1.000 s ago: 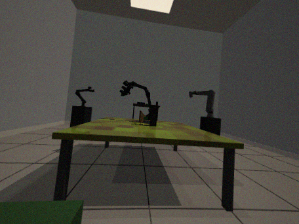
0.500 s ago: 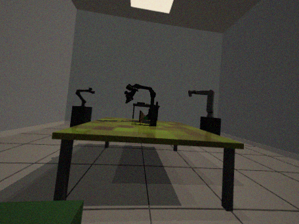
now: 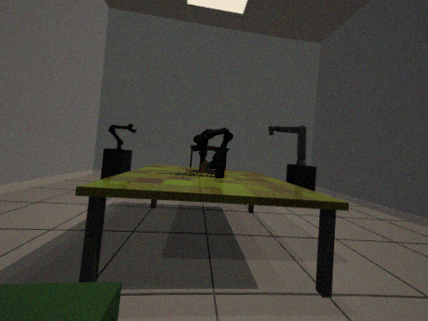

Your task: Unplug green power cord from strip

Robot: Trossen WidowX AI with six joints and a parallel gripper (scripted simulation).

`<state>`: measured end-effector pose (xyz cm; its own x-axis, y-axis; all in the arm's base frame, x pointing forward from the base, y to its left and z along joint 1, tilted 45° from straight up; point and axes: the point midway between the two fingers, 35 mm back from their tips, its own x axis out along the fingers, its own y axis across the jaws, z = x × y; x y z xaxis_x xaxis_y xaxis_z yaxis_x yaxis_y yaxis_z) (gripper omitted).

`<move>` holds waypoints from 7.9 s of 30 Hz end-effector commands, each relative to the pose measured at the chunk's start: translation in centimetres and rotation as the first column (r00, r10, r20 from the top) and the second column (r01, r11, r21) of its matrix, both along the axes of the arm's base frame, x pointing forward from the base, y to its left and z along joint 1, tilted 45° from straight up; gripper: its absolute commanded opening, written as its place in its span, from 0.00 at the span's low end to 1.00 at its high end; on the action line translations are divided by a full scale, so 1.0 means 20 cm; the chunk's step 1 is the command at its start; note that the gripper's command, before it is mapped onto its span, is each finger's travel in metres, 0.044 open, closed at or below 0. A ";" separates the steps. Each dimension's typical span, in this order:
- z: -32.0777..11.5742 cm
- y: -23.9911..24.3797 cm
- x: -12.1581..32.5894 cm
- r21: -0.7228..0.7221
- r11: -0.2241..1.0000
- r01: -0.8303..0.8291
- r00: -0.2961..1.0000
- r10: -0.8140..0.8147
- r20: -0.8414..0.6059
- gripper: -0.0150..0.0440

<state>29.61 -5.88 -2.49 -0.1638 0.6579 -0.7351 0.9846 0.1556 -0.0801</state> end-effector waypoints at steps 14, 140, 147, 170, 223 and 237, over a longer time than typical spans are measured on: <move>0.05 0.08 -0.01 0.029 0.999 0.022 1.000 -0.022 -0.015 0.53; 0.09 0.12 -0.01 0.029 0.999 0.022 1.000 -0.022 -0.015 0.53; 0.13 0.16 -0.02 0.030 0.999 0.022 1.000 -0.022 -0.016 0.53; 0.11 0.21 -0.02 0.027 0.999 0.018 1.000 -0.018 -0.011 0.35; -0.05 0.04 -0.01 0.024 1.000 -0.005 1.000 0.005 -0.007 0.48; -0.03 0.00 0.00 0.028 0.999 0.022 1.000 -0.022 -0.014 0.53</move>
